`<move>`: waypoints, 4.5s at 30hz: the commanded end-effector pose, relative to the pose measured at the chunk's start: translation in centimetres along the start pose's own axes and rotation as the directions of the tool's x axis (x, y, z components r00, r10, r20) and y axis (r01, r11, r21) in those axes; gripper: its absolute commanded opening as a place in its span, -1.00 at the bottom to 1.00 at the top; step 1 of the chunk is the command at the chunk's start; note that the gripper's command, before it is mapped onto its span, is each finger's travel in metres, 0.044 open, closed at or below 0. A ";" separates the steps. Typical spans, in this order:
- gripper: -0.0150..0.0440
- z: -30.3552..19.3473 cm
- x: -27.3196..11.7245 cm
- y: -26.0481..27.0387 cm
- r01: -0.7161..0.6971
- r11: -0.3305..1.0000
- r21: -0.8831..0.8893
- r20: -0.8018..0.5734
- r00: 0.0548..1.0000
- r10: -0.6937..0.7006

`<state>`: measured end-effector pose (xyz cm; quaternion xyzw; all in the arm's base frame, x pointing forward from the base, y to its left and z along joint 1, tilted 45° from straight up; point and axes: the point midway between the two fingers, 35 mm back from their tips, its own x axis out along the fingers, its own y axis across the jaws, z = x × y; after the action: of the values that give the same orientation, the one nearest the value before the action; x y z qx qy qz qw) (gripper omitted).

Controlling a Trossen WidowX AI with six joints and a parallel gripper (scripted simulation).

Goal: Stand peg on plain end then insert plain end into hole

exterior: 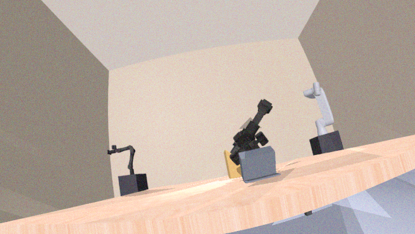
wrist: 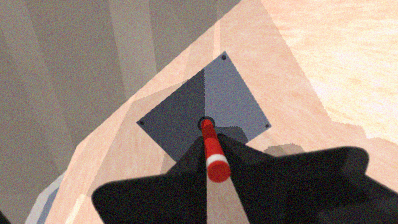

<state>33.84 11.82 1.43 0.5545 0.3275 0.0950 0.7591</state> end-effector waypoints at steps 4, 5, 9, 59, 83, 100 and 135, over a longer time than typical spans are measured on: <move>-0.49 0.1 0.4 0.1 -0.004 1.000 0.001 0.007 1.000 0.004; -0.49 0.1 0.4 0.1 -0.004 1.000 0.001 0.007 1.000 0.004; -0.49 0.1 0.5 0.1 -0.004 1.000 0.001 0.007 1.000 0.004; -0.49 -0.1 2.2 0.0 -0.005 1.000 -0.002 0.003 1.000 0.005; 1.00 0.0 1.6 0.1 -0.004 1.000 -0.002 0.004 1.000 0.004; 1.00 0.3 -0.2 0.3 -0.004 1.000 -0.001 0.006 1.000 0.004; 1.00 0.8 -3.4 0.7 -0.005 1.000 -0.001 0.011 1.000 0.005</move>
<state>32.25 9.91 3.49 0.5565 0.3198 0.0935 0.7611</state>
